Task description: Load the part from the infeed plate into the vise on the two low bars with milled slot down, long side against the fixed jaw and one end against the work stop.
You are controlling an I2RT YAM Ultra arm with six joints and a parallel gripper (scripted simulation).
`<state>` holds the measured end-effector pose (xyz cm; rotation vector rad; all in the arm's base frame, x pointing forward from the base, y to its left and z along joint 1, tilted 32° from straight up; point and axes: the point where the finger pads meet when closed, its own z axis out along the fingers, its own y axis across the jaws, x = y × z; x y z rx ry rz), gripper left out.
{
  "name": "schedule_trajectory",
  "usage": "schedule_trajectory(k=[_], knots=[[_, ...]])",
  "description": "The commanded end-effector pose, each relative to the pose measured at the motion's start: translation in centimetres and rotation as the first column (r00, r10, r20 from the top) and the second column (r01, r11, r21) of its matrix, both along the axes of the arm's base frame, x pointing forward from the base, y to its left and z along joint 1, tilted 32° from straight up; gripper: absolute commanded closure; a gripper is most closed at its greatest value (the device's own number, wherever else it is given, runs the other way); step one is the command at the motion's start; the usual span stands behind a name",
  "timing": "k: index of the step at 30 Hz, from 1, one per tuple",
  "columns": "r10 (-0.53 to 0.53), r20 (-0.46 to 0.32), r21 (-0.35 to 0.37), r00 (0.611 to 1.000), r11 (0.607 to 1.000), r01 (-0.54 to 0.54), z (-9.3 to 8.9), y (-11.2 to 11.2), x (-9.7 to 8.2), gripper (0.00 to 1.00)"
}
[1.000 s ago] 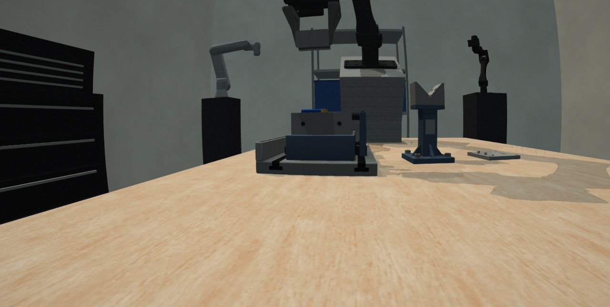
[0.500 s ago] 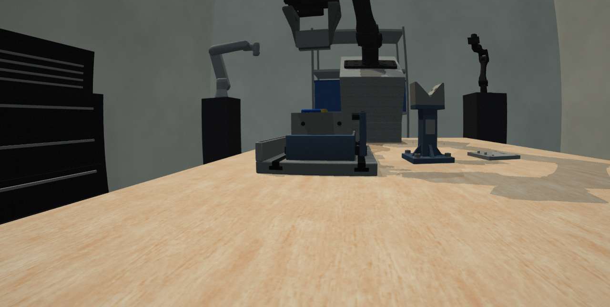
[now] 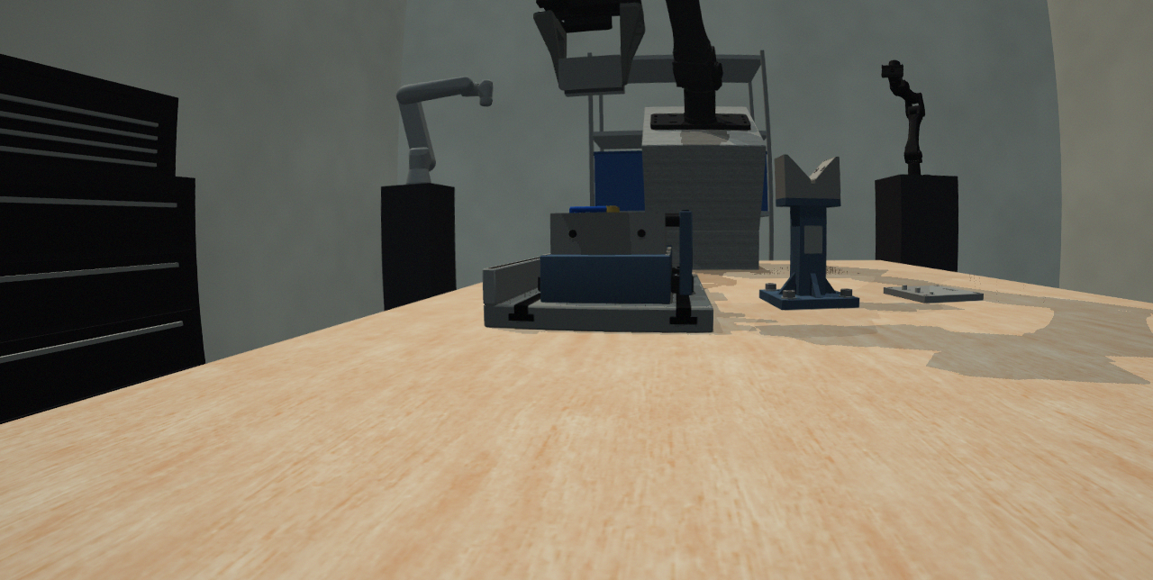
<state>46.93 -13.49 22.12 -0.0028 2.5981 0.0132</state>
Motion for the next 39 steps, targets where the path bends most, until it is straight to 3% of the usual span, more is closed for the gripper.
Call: schedule_trajectory(k=[1, 10, 12, 21, 25, 27, 28, 30, 32, 33, 36, 38, 39], knots=[[-0.017, 0.039, -0.005, 0.999, 1.0, 0.017, 2.0, -0.6, -0.1, 1.0], [-0.018, 0.046, -0.007, 0.999, 1.0, 0.019, 1.8, -0.8, 0.3, 1.0], [-0.017, 0.075, -0.018, 0.997, 1.0, 0.018, 2.8, -0.7, 0.3, 1.0], [-0.011, 0.057, -0.013, 0.998, 1.0, 0.012, 1.4, -0.4, 1.0, 1.0], [-0.007, 0.022, -0.002, 1.0, 1.0, 0.007, -0.4, -0.1, 1.0, 1.0], [-0.007, 0.022, -0.002, 1.0, 1.0, 0.007, -0.4, -0.1, 1.0, 1.0], [-0.014, 0.076, -0.022, 0.997, 1.0, 0.016, 1.8, -0.6, 1.1, 1.0], [-0.015, 0.059, -0.016, 0.998, 1.0, 0.016, 0.8, -0.5, 1.2, 1.0], [-0.011, 0.006, 0.004, 1.0, 1.0, 0.011, -1.8, -0.2, 1.3, 1.0], [-0.01, 0.002, 0.004, 1.0, 1.0, 0.01, -2.1, -0.2, 1.4, 1.0], [-0.011, 0.02, -0.003, 1.0, 1.0, 0.011, -1.6, -0.2, 1.7, 1.0], [-0.012, 0.069, -0.019, 0.998, 1.0, 0.013, 0.2, -0.4, 2.1, 1.0], [-0.012, 0.069, -0.019, 0.998, 1.0, 0.013, 0.0, -0.4, 2.2, 1.0]])
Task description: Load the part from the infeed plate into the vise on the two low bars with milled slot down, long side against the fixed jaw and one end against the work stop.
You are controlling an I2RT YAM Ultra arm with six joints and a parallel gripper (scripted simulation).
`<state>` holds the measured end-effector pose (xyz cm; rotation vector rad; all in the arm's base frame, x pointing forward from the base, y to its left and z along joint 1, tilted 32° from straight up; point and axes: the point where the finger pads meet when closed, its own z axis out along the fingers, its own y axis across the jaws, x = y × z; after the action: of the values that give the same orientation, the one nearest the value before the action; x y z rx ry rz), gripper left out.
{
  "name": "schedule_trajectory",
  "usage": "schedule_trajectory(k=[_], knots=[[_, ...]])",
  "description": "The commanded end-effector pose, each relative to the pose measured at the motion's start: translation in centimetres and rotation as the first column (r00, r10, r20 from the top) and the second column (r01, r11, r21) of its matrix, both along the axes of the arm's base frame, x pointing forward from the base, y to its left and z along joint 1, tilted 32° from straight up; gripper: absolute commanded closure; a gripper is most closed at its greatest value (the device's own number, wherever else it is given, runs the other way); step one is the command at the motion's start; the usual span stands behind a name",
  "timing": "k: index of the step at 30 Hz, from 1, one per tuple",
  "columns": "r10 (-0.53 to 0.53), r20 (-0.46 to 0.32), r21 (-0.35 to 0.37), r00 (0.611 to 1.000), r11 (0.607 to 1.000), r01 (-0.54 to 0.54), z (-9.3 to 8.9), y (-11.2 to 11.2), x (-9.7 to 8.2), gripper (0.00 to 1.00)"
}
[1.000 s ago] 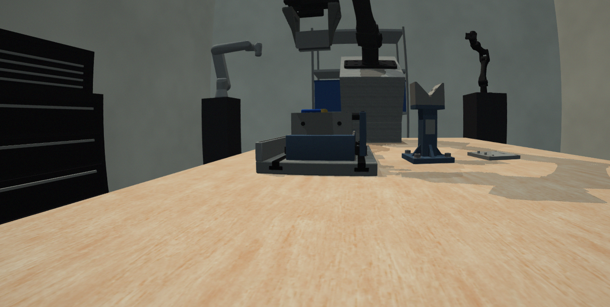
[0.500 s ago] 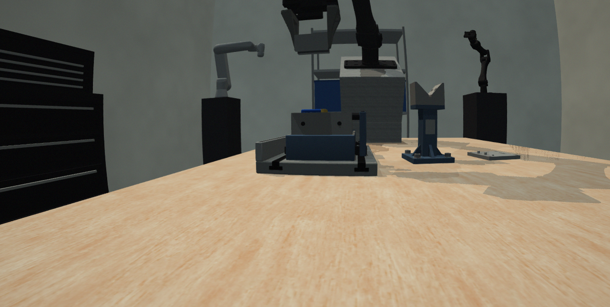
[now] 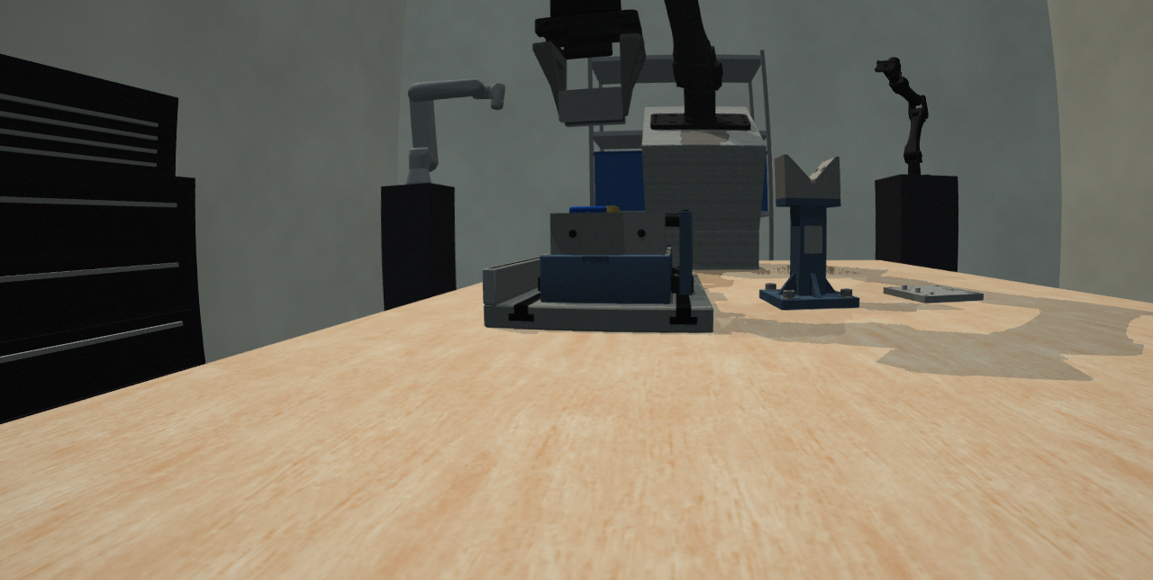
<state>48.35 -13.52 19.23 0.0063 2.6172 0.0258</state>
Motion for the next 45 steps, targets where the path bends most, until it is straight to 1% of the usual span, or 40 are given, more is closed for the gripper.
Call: schedule_trajectory(k=[1, 2, 3, 5, 6, 7, 8, 11, 13, 14, 16, 18, 20, 22, 23, 25, 29, 33, 37, 39, 40, 42, 43, 45], knots=[[-0.007, 0.07, -0.023, 0.998, 1.0, 0.009, 2.0, -0.3, 0.8, 1.0], [-0.007, 0.041, -0.014, 0.999, 1.0, 0.007, 0.5, -0.2, 0.8, 1.0], [-0.006, 0.022, -0.008, 1.0, 1.0, 0.006, -0.6, -0.1, 1.0, 1.0], [-0.006, 0.022, -0.008, 1.0, 1.0, 0.006, -0.6, -0.1, 1.0, 1.0], [-0.009, 0.079, -0.028, 0.997, 1.0, 0.012, 1.7, -0.6, 1.5, 1.0], [-0.009, 0.085, -0.03, 0.996, 0.999, 0.012, 1.9, -0.5, 1.5, 1.0], [-0.008, 0.08, -0.028, 0.997, 1.0, 0.01, 1.6, -0.4, 1.4, 1.0], [-0.002, 0.033, -0.01, 0.999, 1.0, 0.002, -1.3, 0.0, 1.9, 1.0], [-0.007, 0.027, -0.008, 1.0, 1.0, 0.007, -1.8, -0.2, 1.9, 1.0], [-0.01, 0.036, -0.012, 0.999, 1.0, 0.011, -1.6, -0.5, 2.1, 1.0], [-0.013, 0.063, -0.022, 0.998, 1.0, 0.014, -0.4, -0.5, 2.1, 1.0], [-0.007, 0.094, -0.031, 0.996, 0.999, 0.01, 0.5, -0.4, 2.8, 1.0], [-0.004, 0.068, -0.021, 0.998, 1.0, 0.005, -1.2, -0.3, 3.2, 1.0], [-0.004, 0.068, -0.021, 0.998, 1.0, 0.005, -1.2, -0.3, 3.2, 1.0], [-0.01, 0.069, -0.023, 0.998, 1.0, 0.012, -1.2, -0.7, 3.1, 1.0], [-0.011, 0.06, -0.02, 0.998, 1.0, 0.012, -1.8, -0.6, 3.1, 1.0], [-0.005, 0.064, -0.021, 0.998, 1.0, 0.006, -2.0, -0.3, 3.3, 1.0], [-0.009, 0.047, -0.016, 0.999, 1.0, 0.009, -3.2, -0.5, 3.5, 1.0], [-0.006, 0.063, -0.021, 0.998, 1.0, 0.008, -2.6, -0.3, 3.6, 1.0], [-0.006, 0.063, -0.021, 0.998, 1.0, 0.008, -2.6, -0.3, 3.6, 1.0], [-0.003, 0.089, -0.029, 0.996, 1.0, 0.006, -1.7, -0.4, 4.2, 1.0], [-0.003, 0.073, -0.024, 0.997, 1.0, 0.005, -2.6, -0.4, 4.4, 1.0], [-0.004, 0.071, -0.023, 0.997, 1.0, 0.005, -2.8, -0.4, 4.4, 1.0], [-0.007, 0.078, -0.025, 0.997, 1.0, 0.009, -2.5, -0.6, 4.4, 1.0]])
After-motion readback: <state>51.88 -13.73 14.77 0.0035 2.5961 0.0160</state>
